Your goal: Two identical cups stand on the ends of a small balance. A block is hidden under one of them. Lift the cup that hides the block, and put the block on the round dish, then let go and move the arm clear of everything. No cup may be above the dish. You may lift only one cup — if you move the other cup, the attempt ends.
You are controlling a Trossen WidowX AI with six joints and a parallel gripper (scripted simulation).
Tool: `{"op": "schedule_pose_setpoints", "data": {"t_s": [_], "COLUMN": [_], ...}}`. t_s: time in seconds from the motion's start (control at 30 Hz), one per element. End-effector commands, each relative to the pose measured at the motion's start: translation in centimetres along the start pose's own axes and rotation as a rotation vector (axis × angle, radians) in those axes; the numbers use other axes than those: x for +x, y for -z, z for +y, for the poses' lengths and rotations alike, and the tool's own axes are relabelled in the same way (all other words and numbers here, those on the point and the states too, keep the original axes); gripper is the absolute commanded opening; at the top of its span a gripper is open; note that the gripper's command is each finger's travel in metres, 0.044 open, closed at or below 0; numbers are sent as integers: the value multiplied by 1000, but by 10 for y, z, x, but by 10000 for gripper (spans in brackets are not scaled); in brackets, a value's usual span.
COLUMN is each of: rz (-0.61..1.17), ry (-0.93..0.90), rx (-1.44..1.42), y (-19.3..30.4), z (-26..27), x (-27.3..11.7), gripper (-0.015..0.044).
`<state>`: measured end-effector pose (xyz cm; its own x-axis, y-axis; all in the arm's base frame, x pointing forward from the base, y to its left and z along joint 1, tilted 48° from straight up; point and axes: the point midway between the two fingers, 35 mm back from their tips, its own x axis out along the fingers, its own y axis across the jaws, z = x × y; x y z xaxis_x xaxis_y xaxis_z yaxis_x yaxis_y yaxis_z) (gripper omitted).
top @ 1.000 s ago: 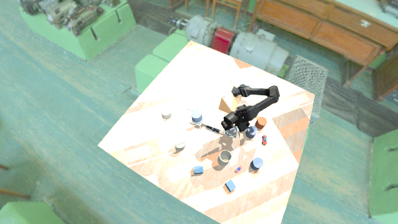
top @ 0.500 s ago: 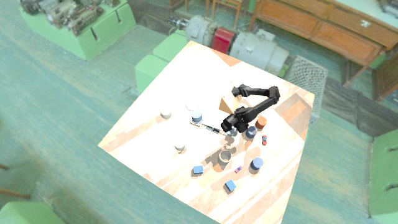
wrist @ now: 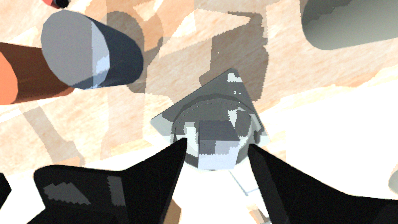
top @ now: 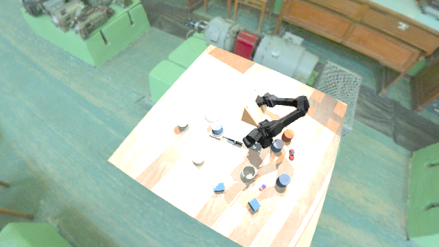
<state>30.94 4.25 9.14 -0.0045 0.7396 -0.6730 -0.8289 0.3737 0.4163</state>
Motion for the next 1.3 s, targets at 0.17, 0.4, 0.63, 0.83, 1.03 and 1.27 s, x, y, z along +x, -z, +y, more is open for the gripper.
{"op": "schedule_pose_setpoints", "data": {"t_s": [0.17, 0.4, 0.63, 0.83, 1.03, 1.27], "rz": [-4, -4, -3, -4, -7, -9], "ry": [-4, -4, 1, 9, 13, 17], "rx": [2, 2, 6, 15, 23, 28], "y": [0, 0, -1, -1, 0, 5], "z": [1, 1, -1, -3, -1, -3], "x": [9, 9, -4, -35, -67, -85], "gripper": [208, 122, 0, 0, 0, 0]}}
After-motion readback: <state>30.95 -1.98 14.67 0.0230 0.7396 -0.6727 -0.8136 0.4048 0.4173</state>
